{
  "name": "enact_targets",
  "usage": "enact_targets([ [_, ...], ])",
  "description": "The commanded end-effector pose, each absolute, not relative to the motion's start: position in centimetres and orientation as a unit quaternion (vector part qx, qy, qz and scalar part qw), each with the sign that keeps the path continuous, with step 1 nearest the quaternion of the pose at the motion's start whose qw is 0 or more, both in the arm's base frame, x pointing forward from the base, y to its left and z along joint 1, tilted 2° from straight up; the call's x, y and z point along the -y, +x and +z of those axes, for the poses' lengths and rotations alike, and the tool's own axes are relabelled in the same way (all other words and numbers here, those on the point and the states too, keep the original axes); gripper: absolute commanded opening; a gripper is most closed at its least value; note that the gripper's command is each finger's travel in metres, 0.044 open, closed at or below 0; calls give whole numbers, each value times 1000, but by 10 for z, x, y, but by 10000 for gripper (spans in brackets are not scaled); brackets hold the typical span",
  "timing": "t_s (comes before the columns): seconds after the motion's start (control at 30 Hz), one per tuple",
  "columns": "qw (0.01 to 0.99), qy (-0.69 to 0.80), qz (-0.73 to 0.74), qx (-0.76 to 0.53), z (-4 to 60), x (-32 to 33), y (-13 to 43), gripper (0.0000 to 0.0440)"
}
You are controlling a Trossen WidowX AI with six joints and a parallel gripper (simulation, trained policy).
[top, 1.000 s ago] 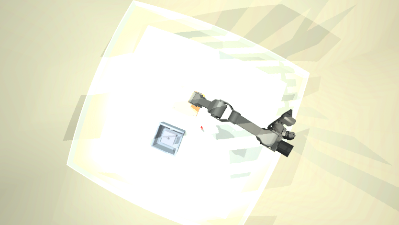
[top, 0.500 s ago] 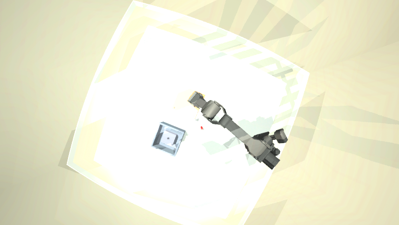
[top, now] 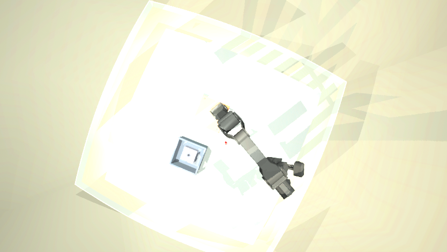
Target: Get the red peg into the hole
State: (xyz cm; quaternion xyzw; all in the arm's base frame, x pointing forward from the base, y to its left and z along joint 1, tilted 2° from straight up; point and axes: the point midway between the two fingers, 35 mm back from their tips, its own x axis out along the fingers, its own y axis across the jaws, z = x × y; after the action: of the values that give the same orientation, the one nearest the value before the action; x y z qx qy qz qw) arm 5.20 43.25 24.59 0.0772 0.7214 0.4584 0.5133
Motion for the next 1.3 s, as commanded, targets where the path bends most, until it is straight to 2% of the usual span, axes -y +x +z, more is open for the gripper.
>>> enact_targets([
  [0.0, 545, 97, 395, -733, 235, -416, 76, 440],
  [0.67, 640, 184, 76, -742, 185, -304, 161, 440],
  [1.27, 640, 200, -211, -711, 125, -189, 168, 440],
])
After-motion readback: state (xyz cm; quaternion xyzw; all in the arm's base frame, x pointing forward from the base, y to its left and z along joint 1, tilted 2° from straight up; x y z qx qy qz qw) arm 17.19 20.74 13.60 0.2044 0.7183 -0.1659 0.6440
